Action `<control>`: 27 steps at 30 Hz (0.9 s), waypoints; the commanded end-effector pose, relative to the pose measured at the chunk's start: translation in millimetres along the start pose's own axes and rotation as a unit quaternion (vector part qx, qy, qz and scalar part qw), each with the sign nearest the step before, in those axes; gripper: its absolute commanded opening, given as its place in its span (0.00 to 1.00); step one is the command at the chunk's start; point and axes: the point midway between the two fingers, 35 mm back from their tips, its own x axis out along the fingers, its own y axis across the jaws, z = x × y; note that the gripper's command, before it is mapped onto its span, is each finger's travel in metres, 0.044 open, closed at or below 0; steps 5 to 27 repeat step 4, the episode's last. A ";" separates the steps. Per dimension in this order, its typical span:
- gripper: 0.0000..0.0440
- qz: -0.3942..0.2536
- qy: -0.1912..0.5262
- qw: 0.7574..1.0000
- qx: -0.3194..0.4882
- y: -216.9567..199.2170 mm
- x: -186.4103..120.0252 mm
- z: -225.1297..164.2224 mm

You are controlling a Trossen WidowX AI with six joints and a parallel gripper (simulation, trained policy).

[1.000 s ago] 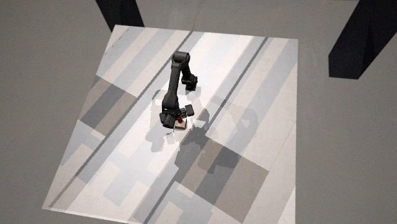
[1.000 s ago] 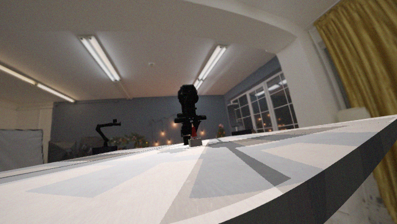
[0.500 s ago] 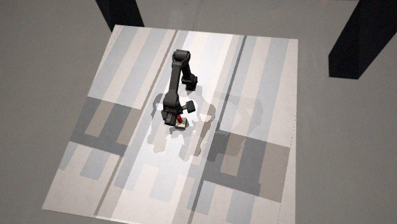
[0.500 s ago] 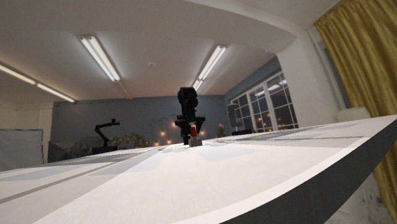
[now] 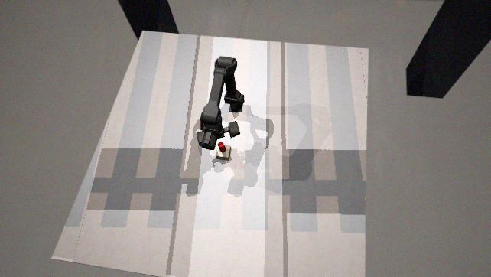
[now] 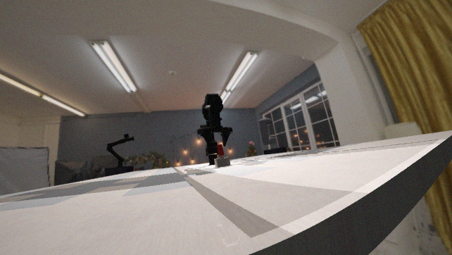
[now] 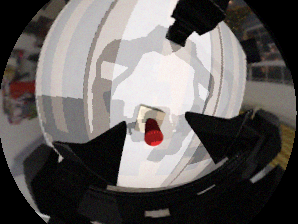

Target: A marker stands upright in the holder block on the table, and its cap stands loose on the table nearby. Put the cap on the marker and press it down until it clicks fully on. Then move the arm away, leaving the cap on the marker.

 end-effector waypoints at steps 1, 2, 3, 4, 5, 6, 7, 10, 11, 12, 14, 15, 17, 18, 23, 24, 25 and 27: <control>1.00 0.012 0.013 1.000 -0.002 2.1 -10.0 0.3; 1.00 0.013 0.015 1.000 -0.002 2.4 -12.0 0.5; 1.00 0.015 0.018 1.000 -0.002 2.7 -13.9 0.8; 1.00 0.017 0.020 1.000 -0.002 3.0 -15.8 1.1; 1.00 0.017 0.020 1.000 -0.002 3.0 -15.8 1.1; 1.00 0.017 0.020 1.000 -0.002 3.0 -15.8 1.1; 1.00 0.017 0.020 1.000 -0.002 3.0 -15.8 1.1; 1.00 0.017 0.020 1.000 -0.002 3.0 -15.8 1.1; 1.00 0.017 0.020 1.000 -0.002 3.0 -15.8 1.1; 1.00 0.017 0.020 1.000 -0.002 3.0 -15.8 1.1; 1.00 0.017 0.020 1.000 -0.002 3.0 -15.8 1.1; 1.00 0.017 0.020 1.000 -0.002 3.0 -15.8 1.1; 1.00 0.017 0.020 1.000 -0.002 3.0 -15.8 1.1; 1.00 0.017 0.020 1.000 -0.002 3.0 -15.8 1.1; 1.00 0.017 0.020 1.000 -0.002 3.0 -15.8 1.1; 1.00 0.017 0.020 1.000 -0.002 3.0 -15.8 1.1; 1.00 0.017 0.020 1.000 -0.002 3.0 -15.8 1.1; 1.00 0.017 0.020 1.000 -0.002 3.0 -15.8 1.1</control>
